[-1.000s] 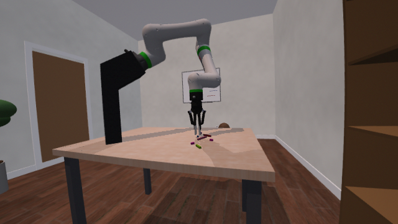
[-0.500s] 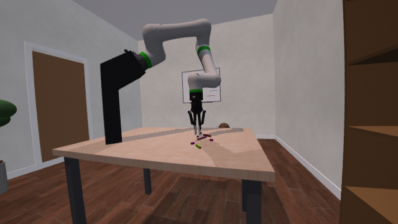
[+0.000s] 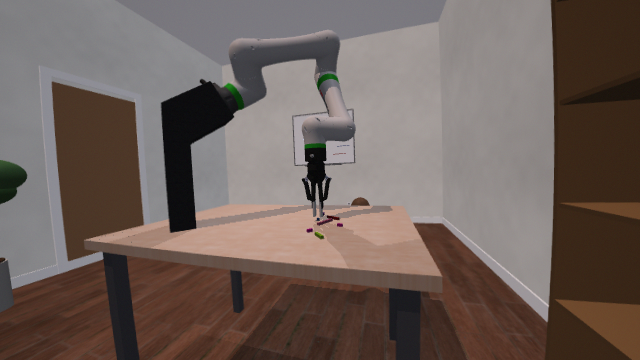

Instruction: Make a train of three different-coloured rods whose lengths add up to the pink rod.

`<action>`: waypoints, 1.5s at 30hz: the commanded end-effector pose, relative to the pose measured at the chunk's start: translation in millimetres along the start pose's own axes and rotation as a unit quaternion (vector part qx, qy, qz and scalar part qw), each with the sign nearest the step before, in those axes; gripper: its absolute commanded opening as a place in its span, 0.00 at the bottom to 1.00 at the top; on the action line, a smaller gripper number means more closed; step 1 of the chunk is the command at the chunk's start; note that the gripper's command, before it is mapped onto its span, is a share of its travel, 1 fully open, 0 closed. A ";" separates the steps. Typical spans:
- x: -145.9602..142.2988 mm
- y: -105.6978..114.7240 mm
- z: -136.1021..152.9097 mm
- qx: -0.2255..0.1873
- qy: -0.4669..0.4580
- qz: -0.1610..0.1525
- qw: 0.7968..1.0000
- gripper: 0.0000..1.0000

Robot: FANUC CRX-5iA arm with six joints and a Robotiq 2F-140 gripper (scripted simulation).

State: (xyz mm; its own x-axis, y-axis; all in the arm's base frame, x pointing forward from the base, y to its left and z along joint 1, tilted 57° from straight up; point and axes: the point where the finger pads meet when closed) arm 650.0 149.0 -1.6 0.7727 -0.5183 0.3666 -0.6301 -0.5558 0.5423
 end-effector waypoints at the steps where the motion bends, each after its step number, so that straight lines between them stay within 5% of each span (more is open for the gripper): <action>1: 0.1 0.1 0.1 0.000 0.000 0.000 1.000 0.15; 45: 0.1 -16.7 0.1 0.000 0.000 0.000 1.000 0.15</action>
Point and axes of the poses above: the point where the finger pads meet when closed, its own y axis back along the fingers, its own x axis across the jaws, z = x × y, and after that the axes turned 12 degrees about -y, right-handed
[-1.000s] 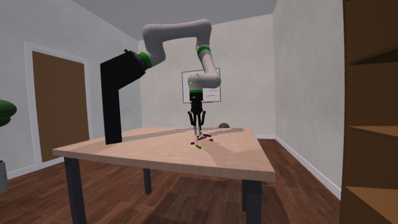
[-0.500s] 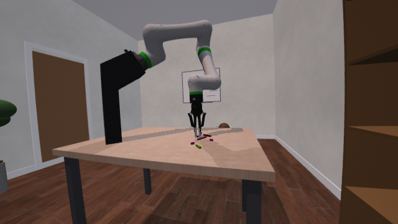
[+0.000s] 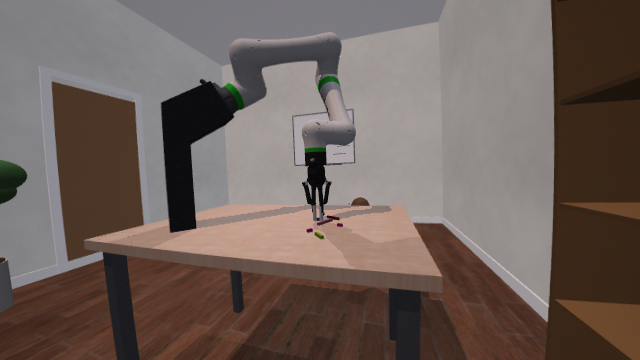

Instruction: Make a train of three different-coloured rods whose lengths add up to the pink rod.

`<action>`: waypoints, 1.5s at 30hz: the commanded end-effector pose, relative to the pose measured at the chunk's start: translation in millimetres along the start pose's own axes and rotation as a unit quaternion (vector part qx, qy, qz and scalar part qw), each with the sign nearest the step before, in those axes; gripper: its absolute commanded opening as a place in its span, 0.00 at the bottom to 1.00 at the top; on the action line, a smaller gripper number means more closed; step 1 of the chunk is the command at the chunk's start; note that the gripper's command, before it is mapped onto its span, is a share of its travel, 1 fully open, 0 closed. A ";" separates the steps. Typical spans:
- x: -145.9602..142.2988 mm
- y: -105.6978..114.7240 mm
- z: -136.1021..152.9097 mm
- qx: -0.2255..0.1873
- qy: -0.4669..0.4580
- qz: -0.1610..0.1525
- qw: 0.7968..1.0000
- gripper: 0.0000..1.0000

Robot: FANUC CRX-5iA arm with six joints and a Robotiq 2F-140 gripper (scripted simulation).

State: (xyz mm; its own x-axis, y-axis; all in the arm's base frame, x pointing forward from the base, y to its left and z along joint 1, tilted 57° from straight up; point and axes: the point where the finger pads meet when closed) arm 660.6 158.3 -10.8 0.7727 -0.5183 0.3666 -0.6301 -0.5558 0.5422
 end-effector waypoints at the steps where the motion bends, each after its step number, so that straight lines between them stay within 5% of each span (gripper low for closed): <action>1: 0.1 0.1 0.1 0.000 0.000 0.000 1.000 0.15; 23: 0.1 0.1 0.1 0.000 0.000 0.000 1.000 0.15; 24: 0.1 0.1 0.1 0.000 0.000 0.000 1.000 0.03; 45: 0.1 0.1 0.1 0.000 0.000 0.000 1.000 0.03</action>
Point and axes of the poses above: the point where the finger pads meet when closed, its own y axis back along the fingers, its own x axis across the jaws, z = x × y, and after that the axes turned 12 degrees about -y, right-handed
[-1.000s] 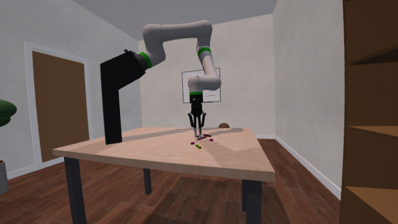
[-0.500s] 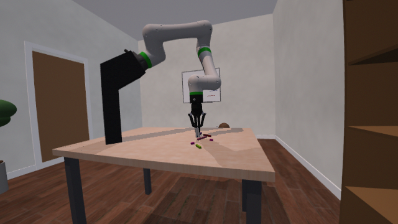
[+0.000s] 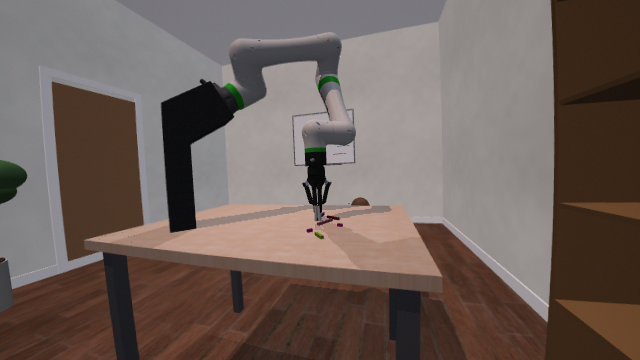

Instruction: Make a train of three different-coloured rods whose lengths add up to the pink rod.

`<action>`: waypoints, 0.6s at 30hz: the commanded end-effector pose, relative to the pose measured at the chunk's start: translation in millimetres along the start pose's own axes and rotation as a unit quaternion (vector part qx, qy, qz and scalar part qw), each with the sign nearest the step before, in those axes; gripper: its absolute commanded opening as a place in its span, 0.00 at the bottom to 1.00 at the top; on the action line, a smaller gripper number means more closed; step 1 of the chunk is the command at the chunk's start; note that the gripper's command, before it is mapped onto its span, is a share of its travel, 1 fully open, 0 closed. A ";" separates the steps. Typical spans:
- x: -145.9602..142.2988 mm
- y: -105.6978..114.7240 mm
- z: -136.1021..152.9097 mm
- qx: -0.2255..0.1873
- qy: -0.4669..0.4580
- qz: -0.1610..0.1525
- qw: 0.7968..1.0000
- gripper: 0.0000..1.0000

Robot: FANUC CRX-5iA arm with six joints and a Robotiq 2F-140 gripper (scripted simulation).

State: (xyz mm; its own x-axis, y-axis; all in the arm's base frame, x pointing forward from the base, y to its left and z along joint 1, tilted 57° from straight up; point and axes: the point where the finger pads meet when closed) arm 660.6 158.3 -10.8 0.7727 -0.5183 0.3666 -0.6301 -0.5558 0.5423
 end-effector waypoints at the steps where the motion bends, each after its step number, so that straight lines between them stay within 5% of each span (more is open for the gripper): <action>1: 0.1 0.1 0.1 0.000 0.000 0.000 1.000 0.03; 18: 0.1 10.6 0.1 0.000 0.000 0.000 1.000 0.03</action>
Point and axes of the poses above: the point where the finger pads meet when closed, its own y axis back along the fingers, its own x axis across the jaws, z = x × y, and after that the axes turned 12 degrees about -y, right-handed
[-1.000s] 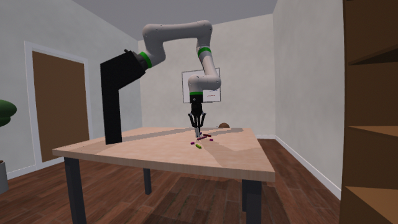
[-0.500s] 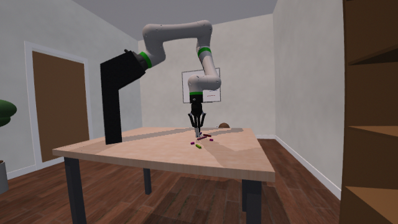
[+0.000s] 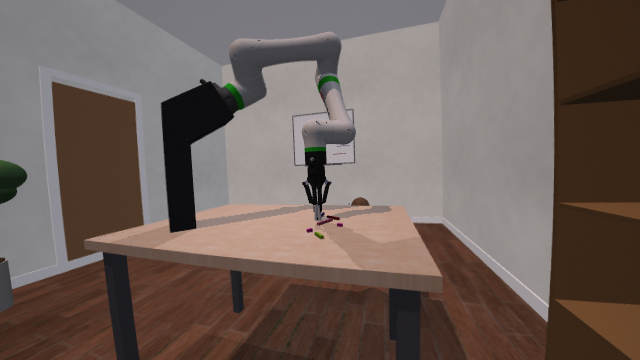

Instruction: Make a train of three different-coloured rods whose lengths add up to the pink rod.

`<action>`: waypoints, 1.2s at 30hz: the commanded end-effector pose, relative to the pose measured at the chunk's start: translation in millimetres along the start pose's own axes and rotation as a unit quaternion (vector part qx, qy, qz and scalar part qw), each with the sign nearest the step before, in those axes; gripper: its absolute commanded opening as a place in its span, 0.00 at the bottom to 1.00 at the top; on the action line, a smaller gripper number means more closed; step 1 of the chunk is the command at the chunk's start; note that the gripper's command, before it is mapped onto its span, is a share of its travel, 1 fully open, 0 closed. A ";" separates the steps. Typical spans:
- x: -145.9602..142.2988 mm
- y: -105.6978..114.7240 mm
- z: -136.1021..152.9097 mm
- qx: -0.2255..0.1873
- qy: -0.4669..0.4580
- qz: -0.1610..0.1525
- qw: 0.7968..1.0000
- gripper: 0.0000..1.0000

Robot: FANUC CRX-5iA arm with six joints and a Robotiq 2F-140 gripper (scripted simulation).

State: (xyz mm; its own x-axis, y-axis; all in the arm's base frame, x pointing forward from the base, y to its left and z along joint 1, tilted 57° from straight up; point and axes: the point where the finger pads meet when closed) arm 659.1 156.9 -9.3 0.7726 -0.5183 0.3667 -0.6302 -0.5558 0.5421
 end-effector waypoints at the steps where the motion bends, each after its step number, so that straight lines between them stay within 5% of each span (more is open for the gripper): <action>1: 0.1 8.0 0.2 0.000 0.000 0.000 1.000 0.03; 16: 0.1 94.0 0.2 0.000 0.000 0.000 1.000 0.03; 29: 0.3 97.6 -0.1 0.000 -0.001 0.000 1.000 0.03; 36: 27.8 96.3 -31.9 -0.001 -0.072 -0.003 0.997 0.03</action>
State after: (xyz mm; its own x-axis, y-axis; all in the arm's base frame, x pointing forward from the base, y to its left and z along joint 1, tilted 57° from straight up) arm 608.0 105.8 57.8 0.7644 -0.5572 0.3243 -0.6342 -0.5595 0.5336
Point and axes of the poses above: the point where the finger pads meet when closed, its own y axis back along the fingers, its own x axis across the jaws, z = x × y, and after that the axes turned 12 degrees about -y, right-handed
